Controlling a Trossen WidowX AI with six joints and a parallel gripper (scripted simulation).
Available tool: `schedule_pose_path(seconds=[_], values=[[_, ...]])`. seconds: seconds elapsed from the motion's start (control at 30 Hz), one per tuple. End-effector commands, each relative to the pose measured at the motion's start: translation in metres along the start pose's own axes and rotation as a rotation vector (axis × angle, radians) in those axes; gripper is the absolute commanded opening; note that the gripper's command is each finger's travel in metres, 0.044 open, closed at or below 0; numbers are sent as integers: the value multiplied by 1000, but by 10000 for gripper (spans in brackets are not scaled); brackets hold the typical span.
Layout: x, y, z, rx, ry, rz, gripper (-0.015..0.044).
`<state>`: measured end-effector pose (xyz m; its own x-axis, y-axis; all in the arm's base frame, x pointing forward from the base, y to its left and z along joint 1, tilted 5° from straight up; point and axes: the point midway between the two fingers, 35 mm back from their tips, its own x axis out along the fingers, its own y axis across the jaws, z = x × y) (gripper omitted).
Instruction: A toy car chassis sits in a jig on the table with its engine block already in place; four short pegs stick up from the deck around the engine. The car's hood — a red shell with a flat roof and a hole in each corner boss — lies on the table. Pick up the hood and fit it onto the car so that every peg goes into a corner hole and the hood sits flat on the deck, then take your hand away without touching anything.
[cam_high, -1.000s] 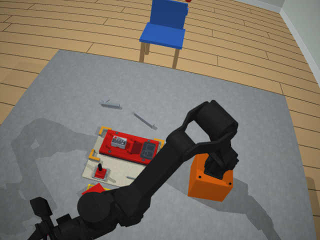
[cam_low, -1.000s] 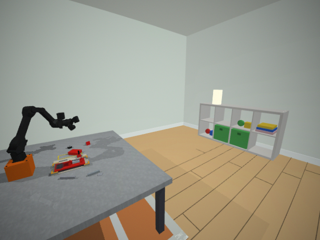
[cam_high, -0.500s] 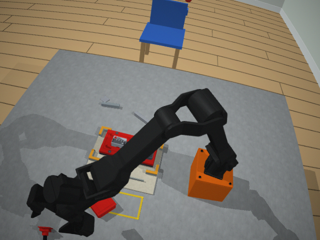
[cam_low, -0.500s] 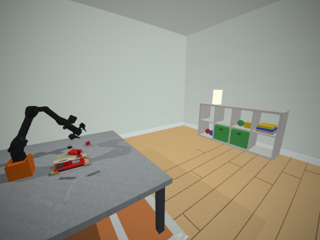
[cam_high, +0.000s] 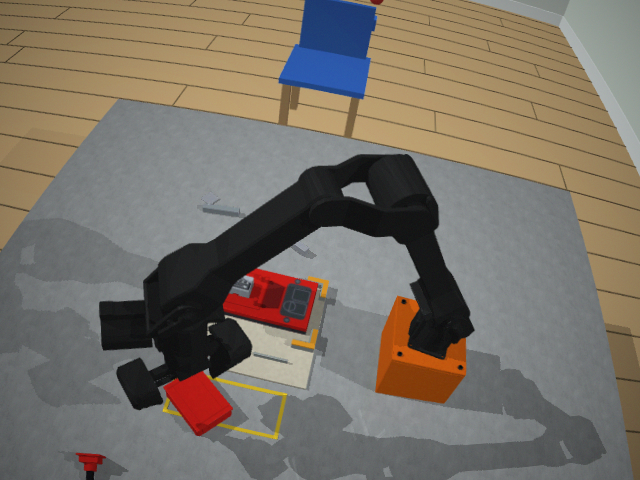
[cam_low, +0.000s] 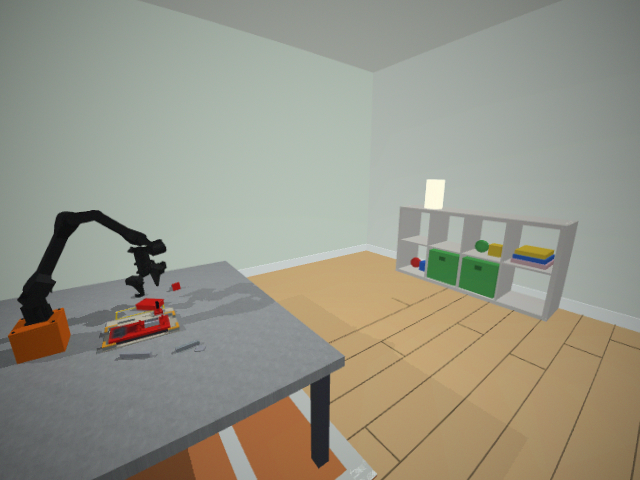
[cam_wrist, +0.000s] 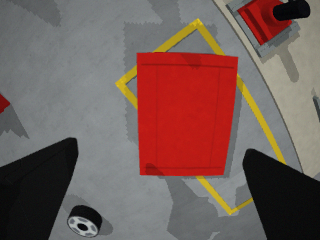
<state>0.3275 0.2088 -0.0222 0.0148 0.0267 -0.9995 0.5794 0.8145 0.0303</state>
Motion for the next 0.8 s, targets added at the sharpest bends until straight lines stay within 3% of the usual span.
schedule_pose_path(seconds=[0.0, 0.77], values=[[-6, -14, 1, -82, 42, -62, 440], [4, -14, 1, -82, 42, -62, 440]])
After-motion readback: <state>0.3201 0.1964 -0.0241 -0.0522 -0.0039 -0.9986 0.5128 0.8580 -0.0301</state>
